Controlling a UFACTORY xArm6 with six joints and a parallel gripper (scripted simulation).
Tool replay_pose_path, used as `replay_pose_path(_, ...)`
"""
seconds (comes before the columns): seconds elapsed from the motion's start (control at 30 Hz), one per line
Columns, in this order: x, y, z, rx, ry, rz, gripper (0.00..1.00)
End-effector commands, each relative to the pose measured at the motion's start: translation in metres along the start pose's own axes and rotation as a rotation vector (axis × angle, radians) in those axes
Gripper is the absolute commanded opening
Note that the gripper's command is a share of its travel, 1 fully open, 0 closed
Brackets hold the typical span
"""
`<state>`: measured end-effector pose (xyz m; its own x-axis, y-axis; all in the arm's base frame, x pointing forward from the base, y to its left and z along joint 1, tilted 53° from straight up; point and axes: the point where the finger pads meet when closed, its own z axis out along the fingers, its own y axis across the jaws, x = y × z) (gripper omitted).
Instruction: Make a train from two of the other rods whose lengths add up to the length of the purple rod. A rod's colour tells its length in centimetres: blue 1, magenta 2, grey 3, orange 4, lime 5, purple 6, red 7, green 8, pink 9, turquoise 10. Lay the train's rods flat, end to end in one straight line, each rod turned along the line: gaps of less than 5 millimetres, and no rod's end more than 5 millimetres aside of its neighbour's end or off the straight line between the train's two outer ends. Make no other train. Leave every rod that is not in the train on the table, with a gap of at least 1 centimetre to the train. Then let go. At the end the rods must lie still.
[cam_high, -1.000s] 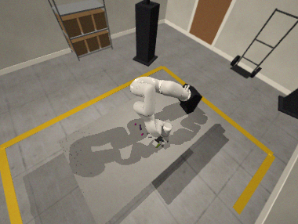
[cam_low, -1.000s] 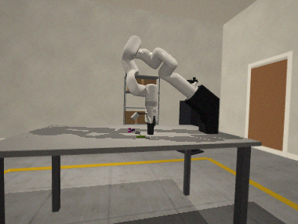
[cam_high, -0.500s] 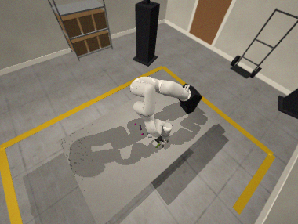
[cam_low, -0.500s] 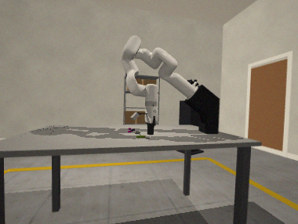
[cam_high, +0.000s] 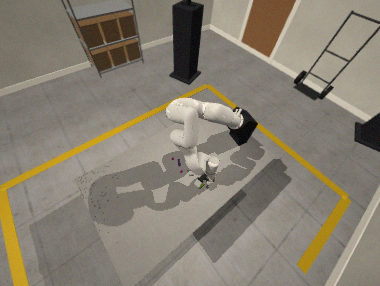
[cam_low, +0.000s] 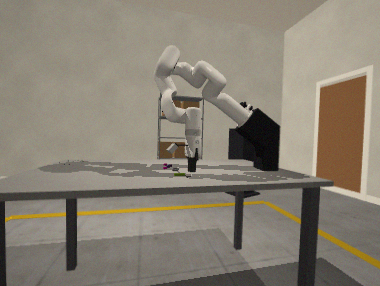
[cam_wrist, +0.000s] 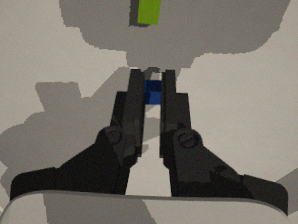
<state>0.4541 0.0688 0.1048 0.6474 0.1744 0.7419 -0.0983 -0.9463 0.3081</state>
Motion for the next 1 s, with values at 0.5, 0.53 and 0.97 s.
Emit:
replay_pose_path(0.5, 0.0, 0.0, 0.003, 0.001, 0.001, 0.0, 0.04)
replay_pose_path(0.53, 0.0, 0.0, 0.004, 0.001, 0.001, 0.0, 0.04)
replay_pose_path(0.97, 0.0, 0.0, 0.011, 0.001, 0.001, 0.0, 0.04)
